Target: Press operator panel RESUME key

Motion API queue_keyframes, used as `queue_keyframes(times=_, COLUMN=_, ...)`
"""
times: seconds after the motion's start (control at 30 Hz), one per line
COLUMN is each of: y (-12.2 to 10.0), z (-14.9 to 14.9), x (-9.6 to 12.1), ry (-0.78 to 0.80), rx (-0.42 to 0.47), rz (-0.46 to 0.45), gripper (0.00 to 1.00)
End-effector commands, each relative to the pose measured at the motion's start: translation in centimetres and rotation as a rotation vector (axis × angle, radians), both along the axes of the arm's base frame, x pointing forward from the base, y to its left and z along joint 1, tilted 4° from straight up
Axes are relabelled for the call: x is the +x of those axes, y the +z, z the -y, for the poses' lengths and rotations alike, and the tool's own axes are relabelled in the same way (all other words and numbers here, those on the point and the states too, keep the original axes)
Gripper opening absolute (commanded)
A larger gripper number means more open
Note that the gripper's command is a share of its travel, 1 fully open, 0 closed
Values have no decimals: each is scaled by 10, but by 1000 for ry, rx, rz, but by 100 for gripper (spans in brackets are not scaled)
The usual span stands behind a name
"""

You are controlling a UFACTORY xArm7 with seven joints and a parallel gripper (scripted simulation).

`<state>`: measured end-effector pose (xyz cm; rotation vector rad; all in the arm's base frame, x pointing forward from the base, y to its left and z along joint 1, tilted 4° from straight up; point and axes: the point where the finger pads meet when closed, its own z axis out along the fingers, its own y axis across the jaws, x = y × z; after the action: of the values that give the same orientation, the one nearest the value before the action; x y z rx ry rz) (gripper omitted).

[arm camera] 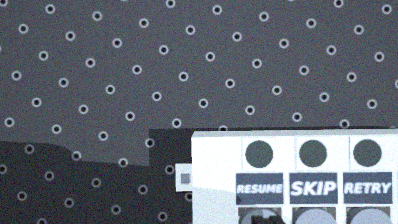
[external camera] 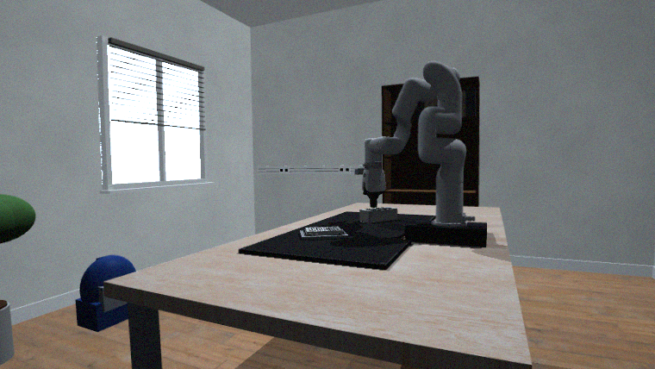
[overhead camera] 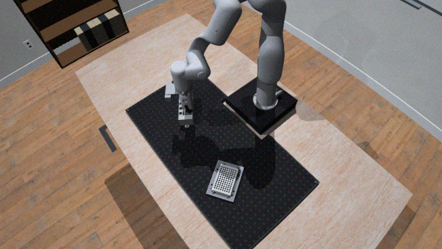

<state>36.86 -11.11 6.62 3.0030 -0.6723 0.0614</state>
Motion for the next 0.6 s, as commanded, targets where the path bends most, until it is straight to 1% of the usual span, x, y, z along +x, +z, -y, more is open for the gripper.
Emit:
queue_keyframes(times=0.0, y=-1, z=1, x=2, ry=0, rx=-2, rz=4, gripper=0)
queue_keyframes(times=0.57, y=-11, z=1, x=2, ry=0, rx=-2, rz=4, gripper=0)
